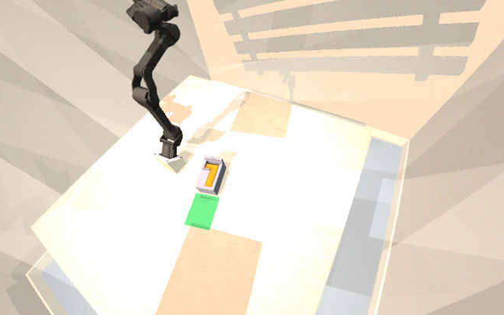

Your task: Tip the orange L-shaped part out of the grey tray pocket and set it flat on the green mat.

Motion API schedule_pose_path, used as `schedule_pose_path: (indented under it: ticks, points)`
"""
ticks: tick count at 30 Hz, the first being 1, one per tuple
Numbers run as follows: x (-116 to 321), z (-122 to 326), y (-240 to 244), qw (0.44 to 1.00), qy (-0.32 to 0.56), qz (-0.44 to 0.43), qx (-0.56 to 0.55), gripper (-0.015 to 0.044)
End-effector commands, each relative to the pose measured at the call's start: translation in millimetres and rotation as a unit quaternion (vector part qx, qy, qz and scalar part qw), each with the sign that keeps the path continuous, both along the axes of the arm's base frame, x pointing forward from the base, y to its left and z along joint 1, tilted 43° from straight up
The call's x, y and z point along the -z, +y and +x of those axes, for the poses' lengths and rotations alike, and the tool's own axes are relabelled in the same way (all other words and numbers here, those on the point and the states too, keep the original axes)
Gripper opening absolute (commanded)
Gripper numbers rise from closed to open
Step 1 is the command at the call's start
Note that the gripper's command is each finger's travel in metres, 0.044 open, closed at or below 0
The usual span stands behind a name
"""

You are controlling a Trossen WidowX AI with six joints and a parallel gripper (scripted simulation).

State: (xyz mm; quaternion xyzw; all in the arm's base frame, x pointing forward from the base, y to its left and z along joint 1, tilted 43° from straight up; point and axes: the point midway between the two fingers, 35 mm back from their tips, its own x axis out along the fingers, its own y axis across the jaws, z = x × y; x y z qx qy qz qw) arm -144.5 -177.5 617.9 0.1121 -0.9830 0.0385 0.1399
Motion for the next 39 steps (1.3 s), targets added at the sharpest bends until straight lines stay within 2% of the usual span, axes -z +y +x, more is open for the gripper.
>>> schedule_pose_path:
  ticks: [1,8,9,17,24,30,36,39]
  points:
    - [-2,-1,4,1.0,0.001,-0.007,0.003,0.0374]
    - [-19,-6,48,0.996,0.034,-0.077,0.016,0.019]
    - [-22,-7,60,0.994,0.039,-0.095,0.025,0.018]
    - [-44,1,144,0.964,0.108,-0.23,0.075,0.018]
    - [-52,44,246,0.905,0.213,-0.327,0.168,0.018]
    - [-39,113,326,0.812,0.315,-0.435,0.23,0.018]
    - [-22,177,360,0.738,0.411,-0.463,0.268,0.018]
    - [-5,217,378,0.683,0.457,-0.491,0.288,0.018]
